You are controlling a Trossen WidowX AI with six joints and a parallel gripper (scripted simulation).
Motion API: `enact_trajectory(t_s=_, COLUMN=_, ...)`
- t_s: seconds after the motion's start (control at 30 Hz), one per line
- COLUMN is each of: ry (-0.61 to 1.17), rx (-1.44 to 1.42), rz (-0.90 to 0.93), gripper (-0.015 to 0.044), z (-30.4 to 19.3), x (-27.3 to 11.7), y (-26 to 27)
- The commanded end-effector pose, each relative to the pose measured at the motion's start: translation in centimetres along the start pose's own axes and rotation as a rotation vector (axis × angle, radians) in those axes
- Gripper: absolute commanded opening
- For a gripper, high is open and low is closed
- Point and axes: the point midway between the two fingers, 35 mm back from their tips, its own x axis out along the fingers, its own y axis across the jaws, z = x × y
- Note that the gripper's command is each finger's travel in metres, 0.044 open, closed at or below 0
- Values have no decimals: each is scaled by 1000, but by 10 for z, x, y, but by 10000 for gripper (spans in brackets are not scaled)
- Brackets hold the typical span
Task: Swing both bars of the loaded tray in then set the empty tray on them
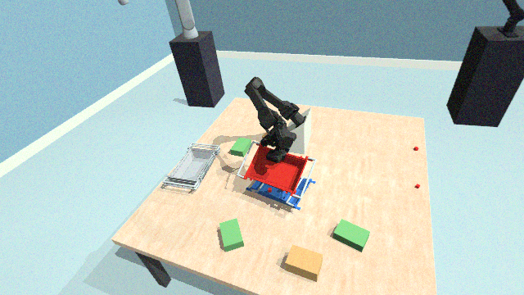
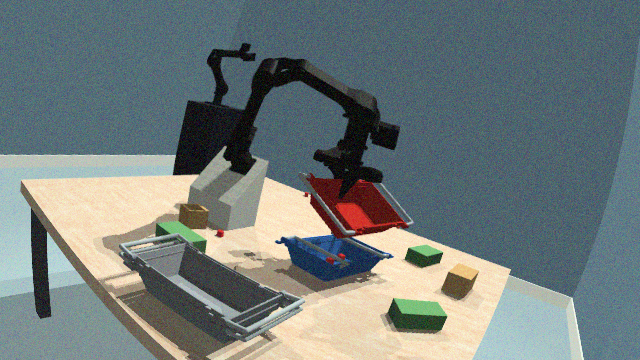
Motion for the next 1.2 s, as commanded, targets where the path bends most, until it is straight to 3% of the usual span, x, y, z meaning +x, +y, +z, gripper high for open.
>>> enact_trajectory(t_s=0.0, ry=2, rx=2, rz=22, gripper=0, z=-1, x=-6, y=1)
enact_trajectory(t_s=0.83, ry=2, rx=2, rz=22, gripper=0, z=-2, x=-5, y=1)
enact_trajectory(t_s=1.17, ry=3, rx=2, rz=22, gripper=0, z=-3, x=13, y=2)
